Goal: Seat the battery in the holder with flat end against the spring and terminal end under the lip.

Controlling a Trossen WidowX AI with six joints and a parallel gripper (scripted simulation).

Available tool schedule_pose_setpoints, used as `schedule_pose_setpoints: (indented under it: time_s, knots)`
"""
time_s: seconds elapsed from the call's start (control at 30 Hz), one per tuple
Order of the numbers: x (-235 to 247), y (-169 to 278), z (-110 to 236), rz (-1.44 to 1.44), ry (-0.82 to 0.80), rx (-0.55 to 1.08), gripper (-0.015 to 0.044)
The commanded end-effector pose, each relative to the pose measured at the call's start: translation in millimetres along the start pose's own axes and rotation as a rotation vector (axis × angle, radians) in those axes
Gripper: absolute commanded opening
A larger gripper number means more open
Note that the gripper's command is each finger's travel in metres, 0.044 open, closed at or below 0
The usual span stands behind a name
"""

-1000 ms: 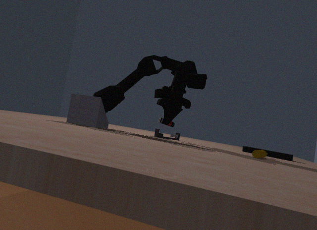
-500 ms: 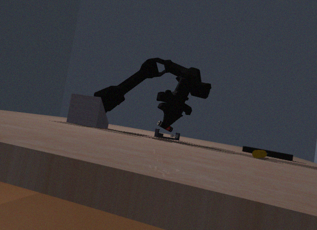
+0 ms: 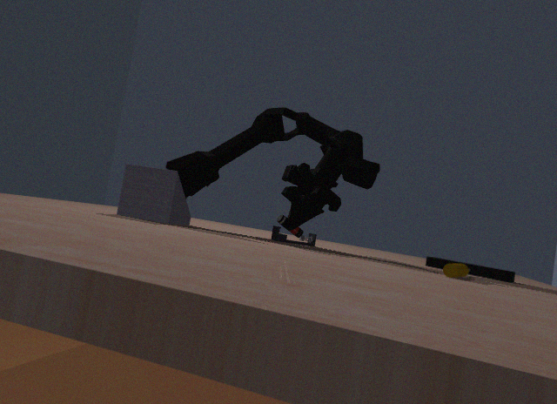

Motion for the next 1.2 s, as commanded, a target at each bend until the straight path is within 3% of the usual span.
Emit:
schedule_pose_setpoints:
  time_s: [0.0, 1.17]
  knots:
    - [1.3, 3.3, -3.2, -0.004, 0.007, -0.04, 0.0061]
    - [4.0, 25.8, 5.0, -0.003, 0.01, -0.054, 0.0061]
Point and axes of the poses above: the point midway between the two fingers, 35 mm back from their tips, its own z axis back along the fingers, its own x axis across the jaws, y = z × x, the point moved 2 cm from there along z, back along the fingers, and after that the axes turned 7 degrees about z, right-handed, at the moved point
